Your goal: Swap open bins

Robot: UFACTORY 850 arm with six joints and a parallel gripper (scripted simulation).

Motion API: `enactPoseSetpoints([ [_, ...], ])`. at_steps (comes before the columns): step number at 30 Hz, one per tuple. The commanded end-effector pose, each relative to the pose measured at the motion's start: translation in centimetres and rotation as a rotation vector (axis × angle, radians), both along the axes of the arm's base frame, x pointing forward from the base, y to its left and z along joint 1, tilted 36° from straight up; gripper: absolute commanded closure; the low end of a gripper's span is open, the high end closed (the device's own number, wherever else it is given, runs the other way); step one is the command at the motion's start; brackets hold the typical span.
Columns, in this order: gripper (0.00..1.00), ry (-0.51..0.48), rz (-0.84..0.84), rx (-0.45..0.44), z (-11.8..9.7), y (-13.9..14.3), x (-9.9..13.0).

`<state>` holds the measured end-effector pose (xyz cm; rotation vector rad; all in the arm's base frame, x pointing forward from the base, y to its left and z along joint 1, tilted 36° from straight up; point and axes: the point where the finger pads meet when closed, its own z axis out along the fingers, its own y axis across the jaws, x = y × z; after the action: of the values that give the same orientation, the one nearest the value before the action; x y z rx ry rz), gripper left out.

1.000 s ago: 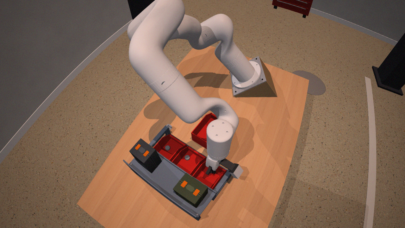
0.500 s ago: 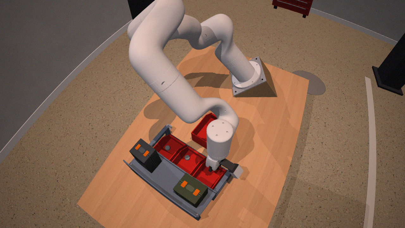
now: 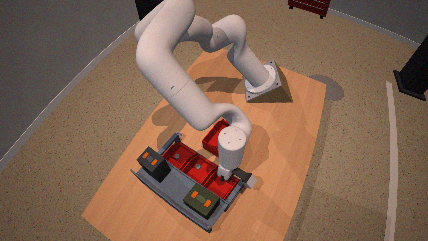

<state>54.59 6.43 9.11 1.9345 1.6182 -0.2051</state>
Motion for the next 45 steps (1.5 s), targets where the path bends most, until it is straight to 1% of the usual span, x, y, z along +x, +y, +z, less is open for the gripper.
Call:
enactPoseSetpoints([
  [1,1.0,-0.001,0.001,0.001,0.1,0.1,0.1],
  [24,1.0,-0.001,0.001,0.001,0.4,0.3,-0.1],
  [37,1.0,-0.001,0.001,0.001,1.6,1.0,-0.4],
  [45,1.0,-0.001,0.001,0.001,1.8,1.2,-0.5],
])
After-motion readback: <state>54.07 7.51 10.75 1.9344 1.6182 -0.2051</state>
